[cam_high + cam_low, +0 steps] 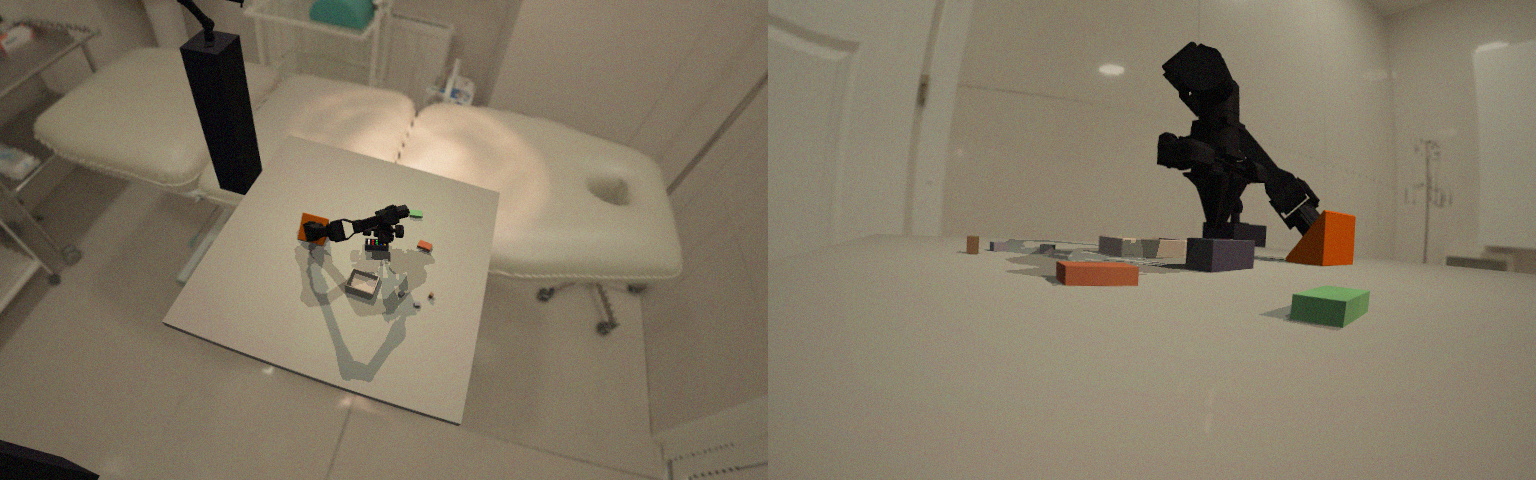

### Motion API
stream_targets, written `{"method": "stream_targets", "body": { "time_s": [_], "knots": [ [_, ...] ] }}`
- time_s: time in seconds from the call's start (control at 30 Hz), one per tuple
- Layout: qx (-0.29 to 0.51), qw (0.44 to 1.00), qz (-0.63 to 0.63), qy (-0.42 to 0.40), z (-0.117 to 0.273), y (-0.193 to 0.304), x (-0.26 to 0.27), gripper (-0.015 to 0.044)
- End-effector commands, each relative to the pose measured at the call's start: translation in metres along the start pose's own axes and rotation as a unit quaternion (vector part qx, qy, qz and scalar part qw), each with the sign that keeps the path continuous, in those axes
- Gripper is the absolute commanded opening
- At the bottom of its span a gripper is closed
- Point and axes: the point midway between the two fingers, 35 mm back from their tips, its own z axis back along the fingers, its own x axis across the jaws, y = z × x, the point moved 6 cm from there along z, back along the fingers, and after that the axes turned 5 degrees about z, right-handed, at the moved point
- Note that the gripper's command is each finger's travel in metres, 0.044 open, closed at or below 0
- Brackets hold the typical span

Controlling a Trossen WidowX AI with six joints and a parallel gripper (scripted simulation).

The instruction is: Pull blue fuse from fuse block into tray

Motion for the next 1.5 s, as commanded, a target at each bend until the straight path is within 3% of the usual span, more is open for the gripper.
{"method": "stream_targets", "body": {
  "time_s": [0.0, 1.0, 1.47],
  "knots": [
    [-0.002, 1.000, 0.004, 0.001, -0.005, 0.001, -0.001, 0.0070],
    [-0.003, 1.000, 0.003, 0.001, -0.021, 0.001, -0.002, 0.0070],
    [-0.001, 1.000, 0.000, 0.001, -0.020, 0.000, -0.001, 0.0000]
  ]
}}
